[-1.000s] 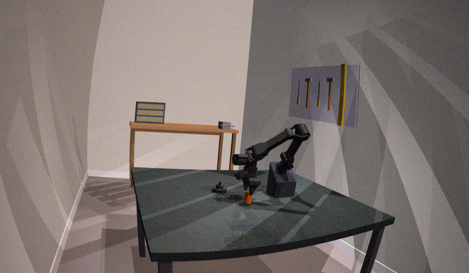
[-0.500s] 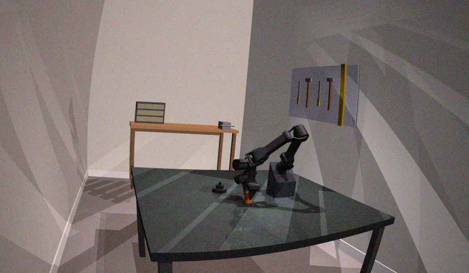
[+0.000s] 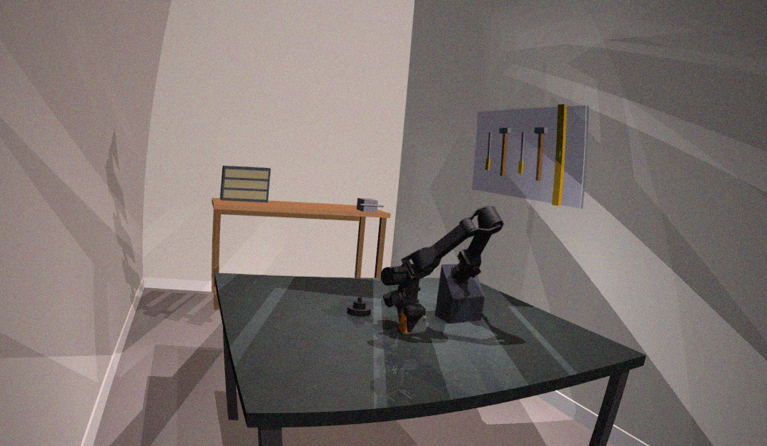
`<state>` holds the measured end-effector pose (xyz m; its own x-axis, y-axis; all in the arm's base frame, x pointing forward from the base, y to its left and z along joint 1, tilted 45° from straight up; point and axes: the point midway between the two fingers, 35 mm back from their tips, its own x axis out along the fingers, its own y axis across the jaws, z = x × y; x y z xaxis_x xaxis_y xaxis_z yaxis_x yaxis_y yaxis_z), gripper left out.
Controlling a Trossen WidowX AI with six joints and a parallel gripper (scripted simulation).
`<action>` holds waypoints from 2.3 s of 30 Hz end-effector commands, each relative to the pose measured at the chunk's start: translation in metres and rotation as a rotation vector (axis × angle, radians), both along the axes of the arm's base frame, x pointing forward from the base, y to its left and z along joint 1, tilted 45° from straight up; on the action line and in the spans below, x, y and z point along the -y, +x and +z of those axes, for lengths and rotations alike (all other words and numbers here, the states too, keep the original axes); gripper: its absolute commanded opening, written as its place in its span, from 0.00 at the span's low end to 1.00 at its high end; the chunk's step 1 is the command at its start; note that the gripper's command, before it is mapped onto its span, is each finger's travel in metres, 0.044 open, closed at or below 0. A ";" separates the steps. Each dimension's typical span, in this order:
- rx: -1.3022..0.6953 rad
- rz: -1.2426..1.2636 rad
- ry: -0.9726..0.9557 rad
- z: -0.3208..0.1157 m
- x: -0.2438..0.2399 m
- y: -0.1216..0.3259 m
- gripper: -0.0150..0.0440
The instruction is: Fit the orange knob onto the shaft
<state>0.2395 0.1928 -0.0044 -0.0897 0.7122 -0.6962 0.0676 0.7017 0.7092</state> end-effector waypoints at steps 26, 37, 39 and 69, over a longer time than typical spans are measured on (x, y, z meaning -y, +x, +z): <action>-0.002 -0.004 -0.028 0.034 0.044 0.014 0.25; -0.004 -0.003 -0.020 0.083 0.090 0.014 0.25; -0.005 -0.003 -0.016 0.092 0.097 0.012 0.25; 0.028 0.015 -0.036 0.052 0.127 0.055 0.25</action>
